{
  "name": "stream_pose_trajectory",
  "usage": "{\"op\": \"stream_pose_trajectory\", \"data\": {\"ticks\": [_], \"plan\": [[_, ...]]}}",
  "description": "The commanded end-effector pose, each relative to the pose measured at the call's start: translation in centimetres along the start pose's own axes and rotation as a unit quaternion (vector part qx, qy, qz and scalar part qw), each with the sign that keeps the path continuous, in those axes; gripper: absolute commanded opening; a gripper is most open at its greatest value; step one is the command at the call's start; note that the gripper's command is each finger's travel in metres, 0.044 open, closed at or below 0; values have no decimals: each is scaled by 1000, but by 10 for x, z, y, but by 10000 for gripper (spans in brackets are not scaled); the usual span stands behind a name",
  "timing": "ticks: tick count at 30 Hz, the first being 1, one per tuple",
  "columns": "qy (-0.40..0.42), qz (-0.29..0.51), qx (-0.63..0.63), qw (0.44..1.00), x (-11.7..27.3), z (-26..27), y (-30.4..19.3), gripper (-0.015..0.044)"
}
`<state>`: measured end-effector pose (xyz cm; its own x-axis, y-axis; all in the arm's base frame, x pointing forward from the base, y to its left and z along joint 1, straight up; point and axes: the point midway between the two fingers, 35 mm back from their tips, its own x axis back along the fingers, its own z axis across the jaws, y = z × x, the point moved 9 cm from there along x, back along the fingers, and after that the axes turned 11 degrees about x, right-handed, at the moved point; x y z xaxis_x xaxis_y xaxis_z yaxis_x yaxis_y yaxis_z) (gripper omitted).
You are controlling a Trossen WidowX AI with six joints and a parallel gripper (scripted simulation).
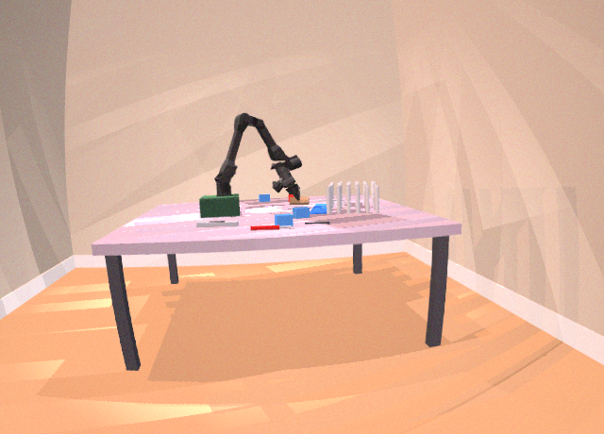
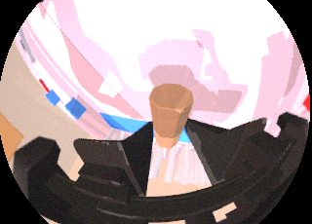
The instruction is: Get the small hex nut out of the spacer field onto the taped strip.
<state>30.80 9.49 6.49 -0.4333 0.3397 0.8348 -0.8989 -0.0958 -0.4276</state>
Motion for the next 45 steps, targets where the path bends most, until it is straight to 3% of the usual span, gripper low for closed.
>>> {"op": "stream_pose_trajectory", "data": {"ticks": [1, 45], "plan": [[-1, 4, 1, 1000, -1, 0, -5, 0], [-1, 5, 0, 1000, -14, 9, -23, 0]]}}
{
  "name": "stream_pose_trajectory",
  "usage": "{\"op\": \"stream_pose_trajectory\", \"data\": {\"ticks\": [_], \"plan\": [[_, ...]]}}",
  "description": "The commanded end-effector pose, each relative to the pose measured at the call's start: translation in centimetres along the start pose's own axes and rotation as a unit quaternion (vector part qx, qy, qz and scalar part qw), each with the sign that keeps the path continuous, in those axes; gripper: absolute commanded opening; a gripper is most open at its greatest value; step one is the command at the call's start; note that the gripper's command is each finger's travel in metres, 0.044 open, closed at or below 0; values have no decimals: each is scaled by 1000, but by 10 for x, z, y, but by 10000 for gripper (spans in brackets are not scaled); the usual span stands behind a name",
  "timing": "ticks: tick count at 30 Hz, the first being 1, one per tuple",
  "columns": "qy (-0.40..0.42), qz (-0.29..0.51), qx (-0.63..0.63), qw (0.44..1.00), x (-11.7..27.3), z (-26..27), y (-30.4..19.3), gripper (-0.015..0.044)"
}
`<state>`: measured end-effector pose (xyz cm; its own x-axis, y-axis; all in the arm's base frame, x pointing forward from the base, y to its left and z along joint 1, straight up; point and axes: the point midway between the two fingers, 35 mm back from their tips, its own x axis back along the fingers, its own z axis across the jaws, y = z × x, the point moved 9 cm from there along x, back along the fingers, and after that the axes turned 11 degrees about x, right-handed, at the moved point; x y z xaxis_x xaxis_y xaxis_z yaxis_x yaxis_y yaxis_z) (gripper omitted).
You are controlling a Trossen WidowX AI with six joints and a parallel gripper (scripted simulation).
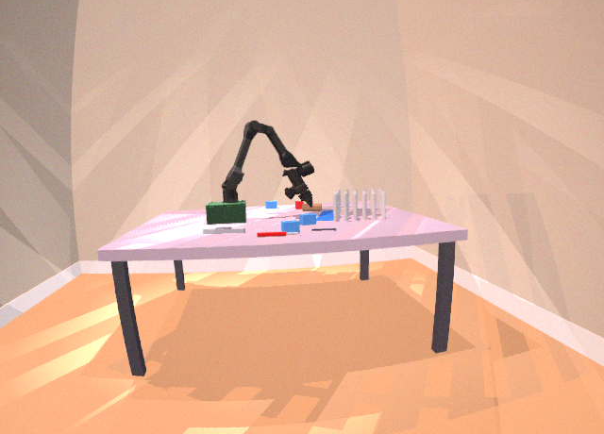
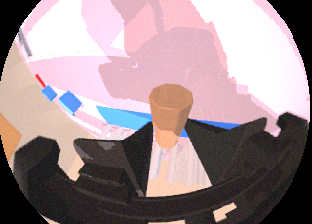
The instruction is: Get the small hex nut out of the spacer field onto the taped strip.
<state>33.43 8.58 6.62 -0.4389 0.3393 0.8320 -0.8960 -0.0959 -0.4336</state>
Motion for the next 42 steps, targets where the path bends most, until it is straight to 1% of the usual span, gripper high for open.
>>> {"op": "stream_pose_trajectory", "data": {"ticks": [1, 42], "plan": [[-1, 2, 2, 1000, 0, 2, 0, 0], [0, 4, 1, 1000, -14, 10, -21, 0]]}}
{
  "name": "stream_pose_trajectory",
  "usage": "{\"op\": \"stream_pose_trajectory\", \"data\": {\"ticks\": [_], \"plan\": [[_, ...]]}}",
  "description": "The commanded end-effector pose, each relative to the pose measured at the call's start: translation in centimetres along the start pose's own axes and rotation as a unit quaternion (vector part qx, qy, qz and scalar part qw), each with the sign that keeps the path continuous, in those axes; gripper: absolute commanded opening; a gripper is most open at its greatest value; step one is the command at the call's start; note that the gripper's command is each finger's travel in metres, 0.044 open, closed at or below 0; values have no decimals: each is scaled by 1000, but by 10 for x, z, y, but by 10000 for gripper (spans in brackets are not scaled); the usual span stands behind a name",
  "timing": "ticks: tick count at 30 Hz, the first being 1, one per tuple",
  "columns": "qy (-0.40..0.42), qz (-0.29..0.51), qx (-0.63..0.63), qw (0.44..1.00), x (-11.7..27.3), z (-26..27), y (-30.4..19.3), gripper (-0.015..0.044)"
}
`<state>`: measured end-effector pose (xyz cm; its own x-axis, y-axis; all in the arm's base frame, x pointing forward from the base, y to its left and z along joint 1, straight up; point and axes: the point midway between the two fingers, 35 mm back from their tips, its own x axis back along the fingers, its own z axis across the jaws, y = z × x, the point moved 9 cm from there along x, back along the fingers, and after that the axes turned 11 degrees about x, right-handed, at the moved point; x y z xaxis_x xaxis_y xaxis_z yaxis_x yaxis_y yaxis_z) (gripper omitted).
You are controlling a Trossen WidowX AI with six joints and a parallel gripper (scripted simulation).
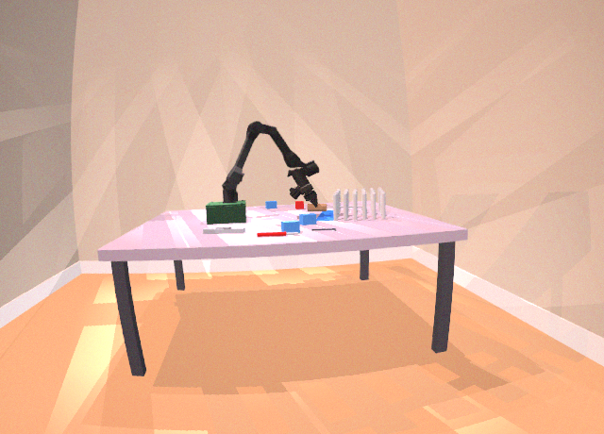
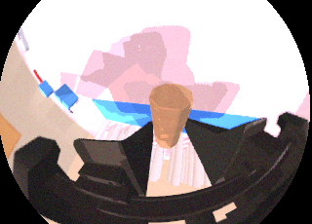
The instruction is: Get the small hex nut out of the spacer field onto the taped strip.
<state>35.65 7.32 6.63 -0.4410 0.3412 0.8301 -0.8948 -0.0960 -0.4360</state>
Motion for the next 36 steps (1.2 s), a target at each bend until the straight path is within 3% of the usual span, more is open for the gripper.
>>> {"op": "stream_pose_trajectory", "data": {"ticks": [1, 36], "plan": [[-1, 2, 2, 1000, -1, 0, -2, 0], [-1, 2, 1, 1000, -11, -11, 12, 0]]}}
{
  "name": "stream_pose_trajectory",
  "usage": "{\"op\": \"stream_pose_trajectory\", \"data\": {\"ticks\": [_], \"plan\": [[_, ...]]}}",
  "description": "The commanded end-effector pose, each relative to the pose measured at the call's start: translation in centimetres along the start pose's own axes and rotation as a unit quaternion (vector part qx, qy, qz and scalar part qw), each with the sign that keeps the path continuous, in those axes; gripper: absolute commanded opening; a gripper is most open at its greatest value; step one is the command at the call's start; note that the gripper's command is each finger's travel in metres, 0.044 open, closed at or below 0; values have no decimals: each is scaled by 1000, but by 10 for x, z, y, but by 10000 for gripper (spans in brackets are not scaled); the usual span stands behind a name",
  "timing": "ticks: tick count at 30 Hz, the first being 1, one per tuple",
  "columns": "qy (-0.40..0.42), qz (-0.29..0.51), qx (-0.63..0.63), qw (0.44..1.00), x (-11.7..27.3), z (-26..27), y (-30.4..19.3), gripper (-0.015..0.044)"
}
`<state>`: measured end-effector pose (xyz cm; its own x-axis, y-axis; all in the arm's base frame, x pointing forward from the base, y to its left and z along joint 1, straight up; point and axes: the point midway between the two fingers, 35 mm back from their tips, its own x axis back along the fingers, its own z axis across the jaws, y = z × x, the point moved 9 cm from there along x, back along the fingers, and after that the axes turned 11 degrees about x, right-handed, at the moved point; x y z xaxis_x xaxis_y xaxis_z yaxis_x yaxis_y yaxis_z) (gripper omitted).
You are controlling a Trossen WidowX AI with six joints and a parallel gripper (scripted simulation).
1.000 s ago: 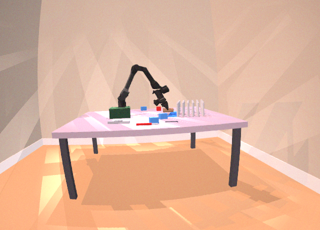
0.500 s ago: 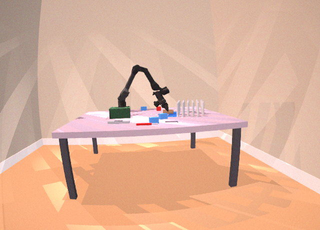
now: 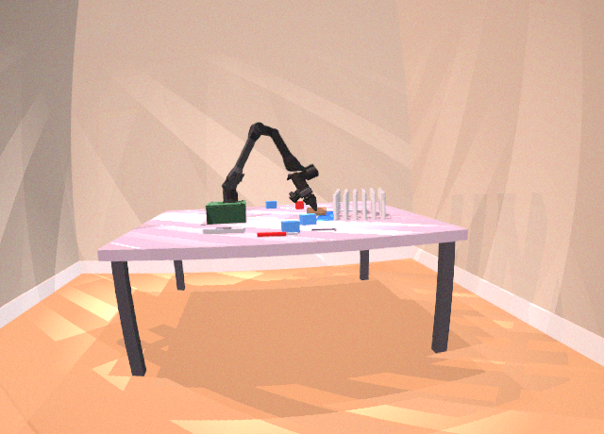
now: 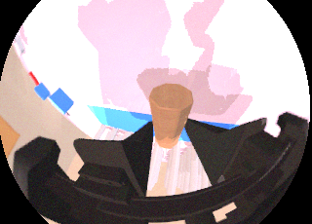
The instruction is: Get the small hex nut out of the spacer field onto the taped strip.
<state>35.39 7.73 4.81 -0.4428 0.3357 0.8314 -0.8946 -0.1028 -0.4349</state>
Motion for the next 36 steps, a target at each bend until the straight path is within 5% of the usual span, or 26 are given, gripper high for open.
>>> {"op": "stream_pose_trajectory", "data": {"ticks": [1, 36], "plan": [[2, 1, -3, 1000, 2, -2, 3, 0], [2, -1, -3, 1000, 15, -10, 24, 0]]}}
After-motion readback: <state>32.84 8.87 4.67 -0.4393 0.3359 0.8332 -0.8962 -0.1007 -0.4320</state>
